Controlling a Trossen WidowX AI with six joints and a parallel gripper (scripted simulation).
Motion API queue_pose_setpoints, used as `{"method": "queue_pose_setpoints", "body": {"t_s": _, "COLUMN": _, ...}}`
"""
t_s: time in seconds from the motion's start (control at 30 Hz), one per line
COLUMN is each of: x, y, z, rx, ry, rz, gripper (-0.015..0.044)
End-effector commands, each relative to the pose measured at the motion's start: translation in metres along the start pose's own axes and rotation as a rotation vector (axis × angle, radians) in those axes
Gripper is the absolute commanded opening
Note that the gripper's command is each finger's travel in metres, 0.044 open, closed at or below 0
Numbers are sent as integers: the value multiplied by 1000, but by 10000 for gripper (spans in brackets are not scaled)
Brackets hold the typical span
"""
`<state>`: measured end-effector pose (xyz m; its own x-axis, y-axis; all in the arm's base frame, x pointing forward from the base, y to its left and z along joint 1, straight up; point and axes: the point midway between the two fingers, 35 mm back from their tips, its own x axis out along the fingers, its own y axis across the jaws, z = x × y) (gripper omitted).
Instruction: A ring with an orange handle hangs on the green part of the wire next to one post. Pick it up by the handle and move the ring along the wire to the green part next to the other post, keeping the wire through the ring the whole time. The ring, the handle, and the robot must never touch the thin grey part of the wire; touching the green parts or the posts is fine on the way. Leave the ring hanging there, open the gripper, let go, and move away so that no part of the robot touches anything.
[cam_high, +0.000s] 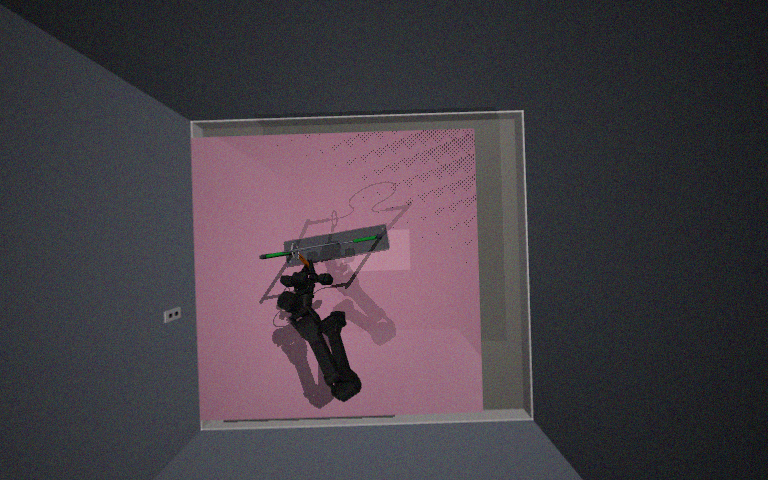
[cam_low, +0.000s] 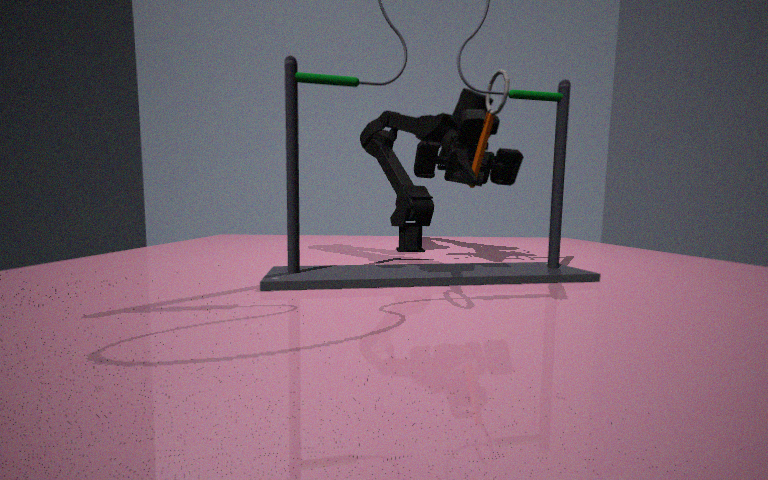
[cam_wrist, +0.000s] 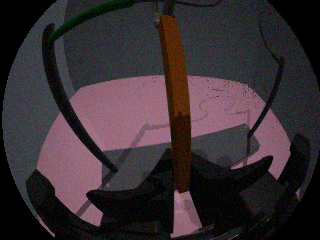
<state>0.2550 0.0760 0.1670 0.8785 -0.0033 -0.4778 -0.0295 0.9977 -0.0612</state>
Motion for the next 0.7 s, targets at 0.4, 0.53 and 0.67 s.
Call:
{"method": "queue_pose_setpoints", "body": {"t_s": 0.4, "x": -2, "y": 17, "z": 0, "rx": 8, "ry": 2, "rz": 1, "gripper": -150}}
{"method": "queue_pose_setpoints", "body": {"t_s": 0.53, "x": -2, "y": 21, "z": 0, "rx": 9, "ry": 2, "rz": 1, "gripper": -150}}
{"method": "queue_pose_setpoints", "body": {"t_s": 0.67, "x": -3, "y": 25, "z": 0, "rx": 9, "ry": 1, "rz": 1, "gripper": -150}}
